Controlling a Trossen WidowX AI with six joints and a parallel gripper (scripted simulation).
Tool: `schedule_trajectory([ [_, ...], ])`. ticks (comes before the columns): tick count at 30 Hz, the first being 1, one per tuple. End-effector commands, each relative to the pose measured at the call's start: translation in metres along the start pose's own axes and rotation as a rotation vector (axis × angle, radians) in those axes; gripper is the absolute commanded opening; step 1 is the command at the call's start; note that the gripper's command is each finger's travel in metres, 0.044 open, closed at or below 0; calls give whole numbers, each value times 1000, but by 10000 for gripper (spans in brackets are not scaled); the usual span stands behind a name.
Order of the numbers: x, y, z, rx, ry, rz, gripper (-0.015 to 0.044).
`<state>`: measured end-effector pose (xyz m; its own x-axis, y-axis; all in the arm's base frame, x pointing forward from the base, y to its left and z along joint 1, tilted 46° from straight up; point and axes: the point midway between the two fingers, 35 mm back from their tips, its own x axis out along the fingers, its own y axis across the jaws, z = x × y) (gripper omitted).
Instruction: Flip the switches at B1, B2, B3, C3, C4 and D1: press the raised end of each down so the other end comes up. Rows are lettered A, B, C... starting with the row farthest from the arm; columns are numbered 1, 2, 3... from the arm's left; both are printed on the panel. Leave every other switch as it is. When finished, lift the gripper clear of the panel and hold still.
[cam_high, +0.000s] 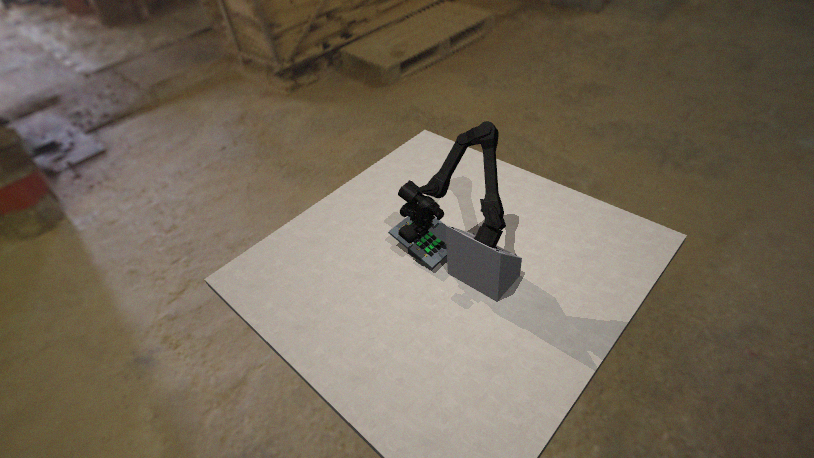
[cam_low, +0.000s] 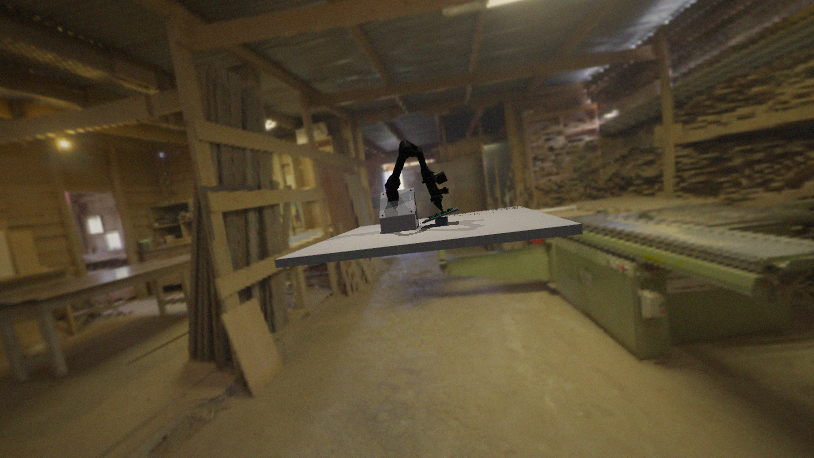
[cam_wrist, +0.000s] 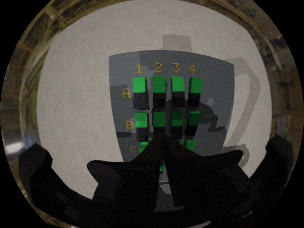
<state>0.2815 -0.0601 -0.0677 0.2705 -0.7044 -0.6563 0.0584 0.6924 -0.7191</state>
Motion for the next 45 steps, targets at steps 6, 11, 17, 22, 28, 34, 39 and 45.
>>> schedule_trajectory([
  [6, 1, 1, 0, -6, 0, 4, 0],
  [11, 2, 1, 0, -6, 0, 4, 0],
  [17, 3, 1, 0, -6, 0, 4, 0],
  [22, 3, 1, 0, -6, 0, 4, 0],
  [28, 4, 1, 0, -6, 0, 4, 0],
  [34, 5, 1, 0, -6, 0, 4, 0],
  [39, 6, 1, -1, -6, 0, 4, 0],
  [45, -32, 3, 3, -3, 17, 11, 0],
])
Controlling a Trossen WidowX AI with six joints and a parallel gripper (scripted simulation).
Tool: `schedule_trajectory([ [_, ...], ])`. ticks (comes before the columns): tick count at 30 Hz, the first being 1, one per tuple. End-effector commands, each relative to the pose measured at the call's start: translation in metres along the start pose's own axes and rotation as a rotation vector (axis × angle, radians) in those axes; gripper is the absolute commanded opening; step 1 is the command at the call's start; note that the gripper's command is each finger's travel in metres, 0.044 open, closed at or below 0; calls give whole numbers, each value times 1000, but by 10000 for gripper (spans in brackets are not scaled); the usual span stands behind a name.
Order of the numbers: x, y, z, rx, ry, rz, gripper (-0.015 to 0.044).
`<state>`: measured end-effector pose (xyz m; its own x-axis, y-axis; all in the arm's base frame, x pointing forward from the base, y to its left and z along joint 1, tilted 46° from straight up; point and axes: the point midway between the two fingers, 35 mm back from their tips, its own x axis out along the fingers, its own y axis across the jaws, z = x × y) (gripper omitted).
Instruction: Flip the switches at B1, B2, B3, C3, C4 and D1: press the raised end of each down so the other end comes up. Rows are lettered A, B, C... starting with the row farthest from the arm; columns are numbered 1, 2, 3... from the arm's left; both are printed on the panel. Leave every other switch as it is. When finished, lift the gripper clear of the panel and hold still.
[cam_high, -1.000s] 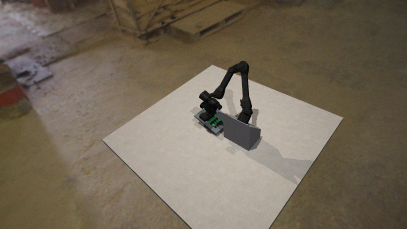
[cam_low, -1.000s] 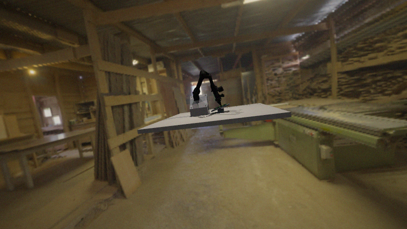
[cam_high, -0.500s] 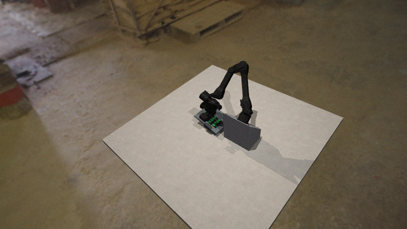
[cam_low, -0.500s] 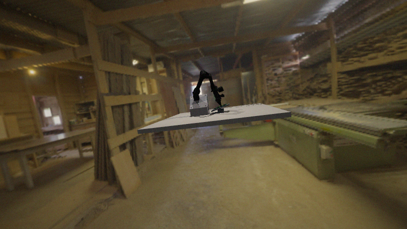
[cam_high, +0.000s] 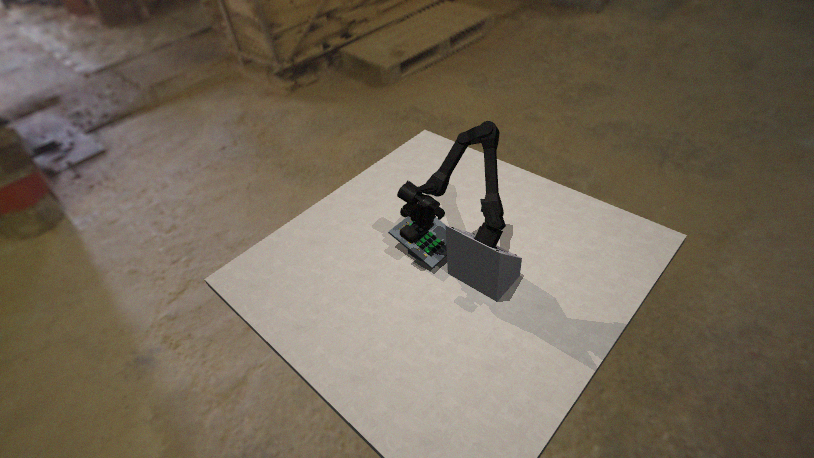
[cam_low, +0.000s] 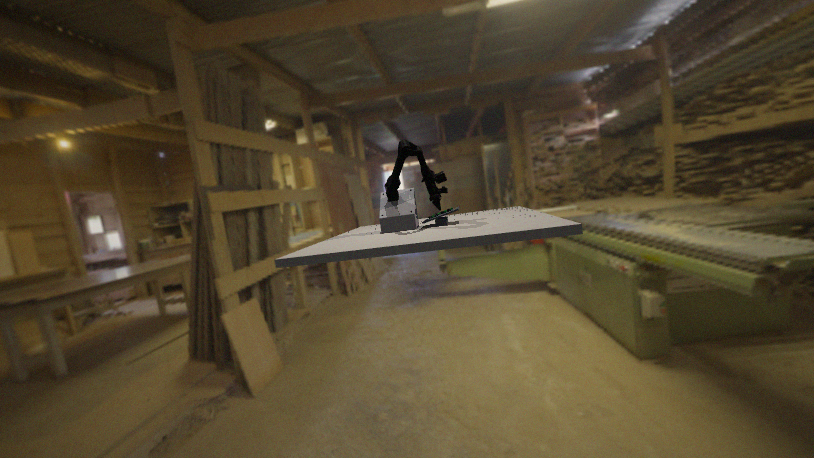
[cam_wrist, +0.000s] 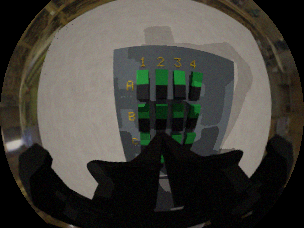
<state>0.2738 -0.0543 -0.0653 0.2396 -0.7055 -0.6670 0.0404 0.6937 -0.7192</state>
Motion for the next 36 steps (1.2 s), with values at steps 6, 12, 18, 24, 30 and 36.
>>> schedule_trajectory([
  [6, -52, -1, 7, 12, -6, 1, 0],
  [12, -52, -22, 7, 11, -6, 0, 0],
  [18, -22, -22, 6, 11, -28, 0, 0],
  [24, -13, -22, 6, 11, -32, -2, 0],
  [30, -5, -23, 5, 10, -32, -2, 0],
  [36, 3, -23, 6, 10, -32, -2, 0],
])
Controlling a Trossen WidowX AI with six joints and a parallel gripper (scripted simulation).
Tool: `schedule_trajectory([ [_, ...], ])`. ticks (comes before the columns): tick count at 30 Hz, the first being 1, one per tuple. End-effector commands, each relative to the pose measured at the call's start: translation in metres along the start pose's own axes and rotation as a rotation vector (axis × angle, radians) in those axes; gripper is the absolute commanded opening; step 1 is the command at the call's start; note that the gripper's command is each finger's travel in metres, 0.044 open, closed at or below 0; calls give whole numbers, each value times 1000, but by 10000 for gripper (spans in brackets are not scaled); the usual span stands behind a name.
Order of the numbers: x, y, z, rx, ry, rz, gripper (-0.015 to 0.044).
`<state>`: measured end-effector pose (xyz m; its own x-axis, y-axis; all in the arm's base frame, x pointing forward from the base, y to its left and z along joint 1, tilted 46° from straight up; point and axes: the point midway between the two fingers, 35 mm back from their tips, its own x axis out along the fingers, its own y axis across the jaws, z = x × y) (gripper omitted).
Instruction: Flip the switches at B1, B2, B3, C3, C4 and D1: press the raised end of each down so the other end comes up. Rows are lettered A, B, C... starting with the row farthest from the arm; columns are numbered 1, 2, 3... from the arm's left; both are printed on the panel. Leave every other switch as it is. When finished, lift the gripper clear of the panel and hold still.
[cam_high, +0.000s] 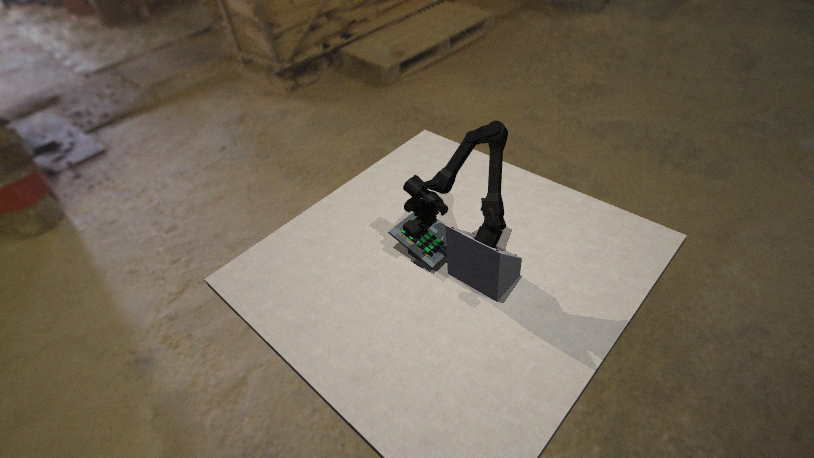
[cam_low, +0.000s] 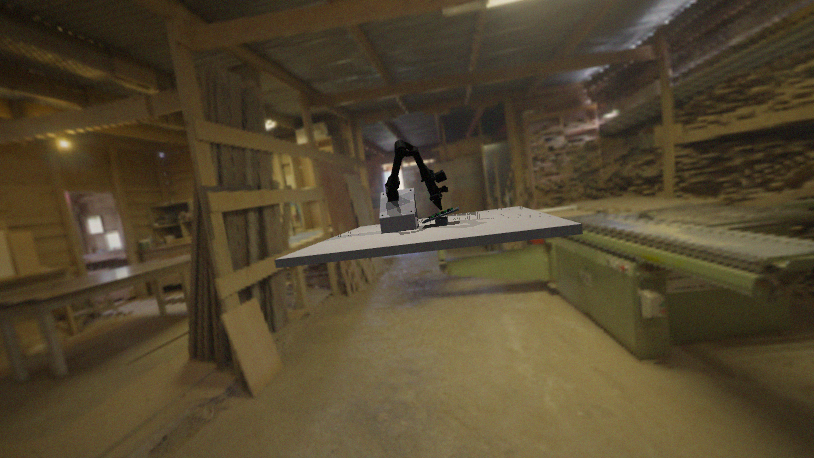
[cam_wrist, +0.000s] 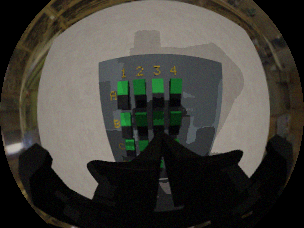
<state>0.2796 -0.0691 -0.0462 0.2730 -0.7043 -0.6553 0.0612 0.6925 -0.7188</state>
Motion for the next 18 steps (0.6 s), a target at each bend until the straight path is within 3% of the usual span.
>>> schedule_trajectory([
  [1, 6, 1, -2, -10, 3, 4, 0],
  [18, 8, 1, -2, -10, 3, 3, 0],
])
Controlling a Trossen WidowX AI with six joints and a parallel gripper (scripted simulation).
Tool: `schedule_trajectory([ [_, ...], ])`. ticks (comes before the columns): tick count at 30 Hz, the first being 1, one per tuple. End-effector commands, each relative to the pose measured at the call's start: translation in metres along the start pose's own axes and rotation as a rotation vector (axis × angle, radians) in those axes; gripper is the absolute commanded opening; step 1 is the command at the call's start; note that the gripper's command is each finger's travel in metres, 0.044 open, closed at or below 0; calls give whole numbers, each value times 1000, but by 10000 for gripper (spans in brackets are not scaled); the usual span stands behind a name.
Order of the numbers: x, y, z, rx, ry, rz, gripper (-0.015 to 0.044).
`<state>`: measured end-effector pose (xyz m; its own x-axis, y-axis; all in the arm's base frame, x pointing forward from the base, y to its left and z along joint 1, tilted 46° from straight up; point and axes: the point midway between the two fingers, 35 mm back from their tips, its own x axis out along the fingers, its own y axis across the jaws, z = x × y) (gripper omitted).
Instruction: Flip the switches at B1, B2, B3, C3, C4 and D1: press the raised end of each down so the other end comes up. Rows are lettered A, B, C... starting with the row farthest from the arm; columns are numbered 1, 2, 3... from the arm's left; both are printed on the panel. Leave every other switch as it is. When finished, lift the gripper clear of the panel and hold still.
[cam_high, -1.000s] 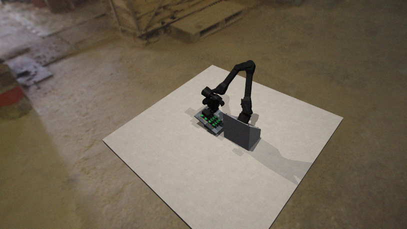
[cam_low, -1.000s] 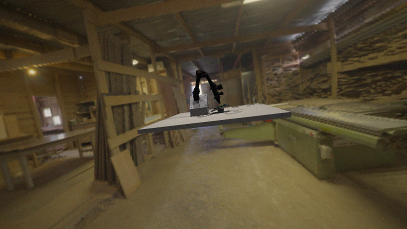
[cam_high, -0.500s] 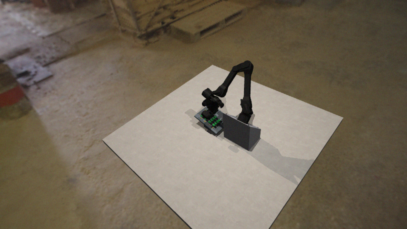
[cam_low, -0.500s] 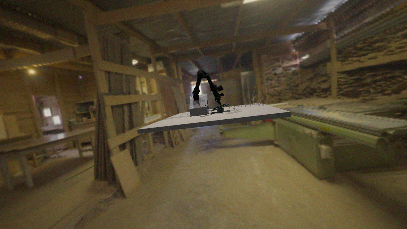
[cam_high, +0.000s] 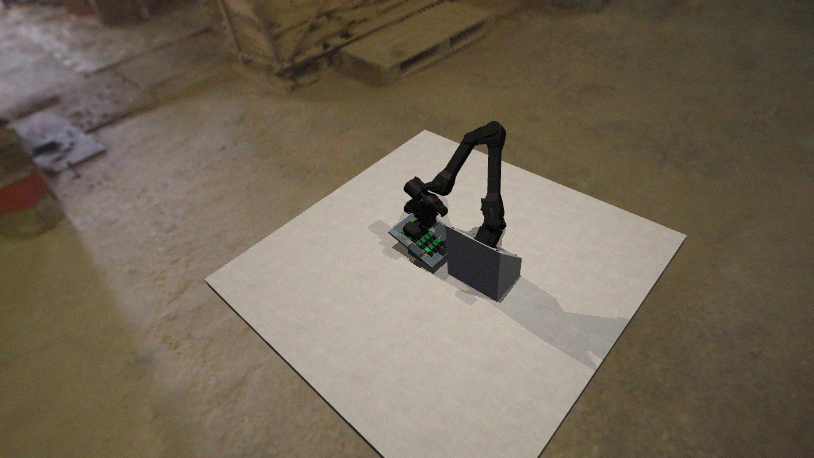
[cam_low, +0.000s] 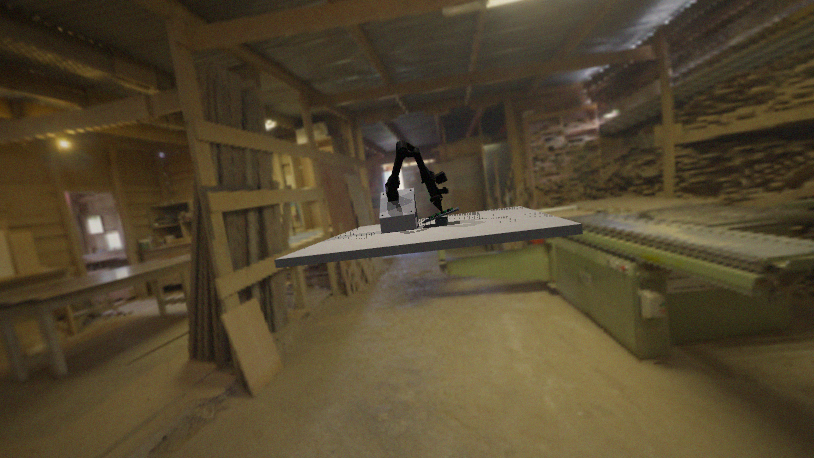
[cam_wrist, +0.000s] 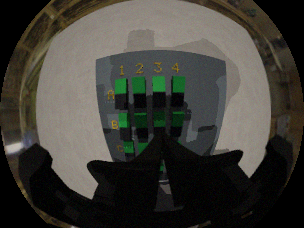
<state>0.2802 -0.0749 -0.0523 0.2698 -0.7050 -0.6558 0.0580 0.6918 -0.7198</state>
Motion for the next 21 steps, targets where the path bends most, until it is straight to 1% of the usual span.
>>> schedule_trajectory([
  [1, 0, 1, 0, -6, 0, 4, 0],
  [21, 3, 1, 0, -6, 0, 4, 0],
])
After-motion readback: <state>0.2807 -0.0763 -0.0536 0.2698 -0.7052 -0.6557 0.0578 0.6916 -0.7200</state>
